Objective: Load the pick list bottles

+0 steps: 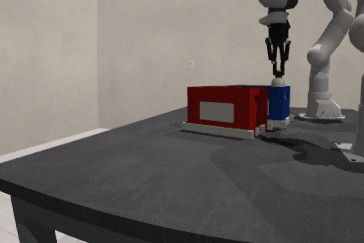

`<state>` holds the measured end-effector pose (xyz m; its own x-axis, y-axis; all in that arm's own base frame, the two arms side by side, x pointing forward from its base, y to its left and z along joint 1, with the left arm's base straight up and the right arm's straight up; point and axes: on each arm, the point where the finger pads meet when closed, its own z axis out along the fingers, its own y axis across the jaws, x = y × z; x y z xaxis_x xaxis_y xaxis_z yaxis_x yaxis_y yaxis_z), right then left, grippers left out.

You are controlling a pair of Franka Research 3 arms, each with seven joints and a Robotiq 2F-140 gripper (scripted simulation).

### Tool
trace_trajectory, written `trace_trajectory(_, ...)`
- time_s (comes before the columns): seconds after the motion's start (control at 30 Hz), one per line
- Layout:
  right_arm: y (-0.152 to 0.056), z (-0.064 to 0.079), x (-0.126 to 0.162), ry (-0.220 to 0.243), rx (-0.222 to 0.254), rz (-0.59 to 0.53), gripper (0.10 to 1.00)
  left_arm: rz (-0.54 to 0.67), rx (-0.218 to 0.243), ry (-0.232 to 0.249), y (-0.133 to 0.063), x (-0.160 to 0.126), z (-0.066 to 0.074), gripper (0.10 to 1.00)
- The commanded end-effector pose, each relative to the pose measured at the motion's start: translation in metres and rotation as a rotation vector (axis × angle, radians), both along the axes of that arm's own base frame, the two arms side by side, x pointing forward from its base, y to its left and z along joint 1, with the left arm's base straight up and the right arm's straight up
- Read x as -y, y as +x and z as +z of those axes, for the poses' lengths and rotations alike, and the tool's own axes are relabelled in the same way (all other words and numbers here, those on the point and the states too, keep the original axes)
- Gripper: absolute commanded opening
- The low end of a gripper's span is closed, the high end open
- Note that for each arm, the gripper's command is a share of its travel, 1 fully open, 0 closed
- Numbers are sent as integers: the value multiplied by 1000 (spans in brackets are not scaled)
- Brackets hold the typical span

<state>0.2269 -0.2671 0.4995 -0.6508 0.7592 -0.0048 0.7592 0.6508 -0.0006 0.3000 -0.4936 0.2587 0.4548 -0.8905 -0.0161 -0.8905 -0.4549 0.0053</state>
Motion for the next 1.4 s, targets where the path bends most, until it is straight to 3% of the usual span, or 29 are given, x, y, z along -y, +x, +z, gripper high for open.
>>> trace_trajectory(0.0, 0, 0, -1, 3, -3, -4, 1000, 5, 12, -12, 4, 3, 1, 99)
trace_trajectory(1.37, 0, 0, -1, 3, -3, -4, 1000, 5, 12, -12, 3, 4, -35, 99)
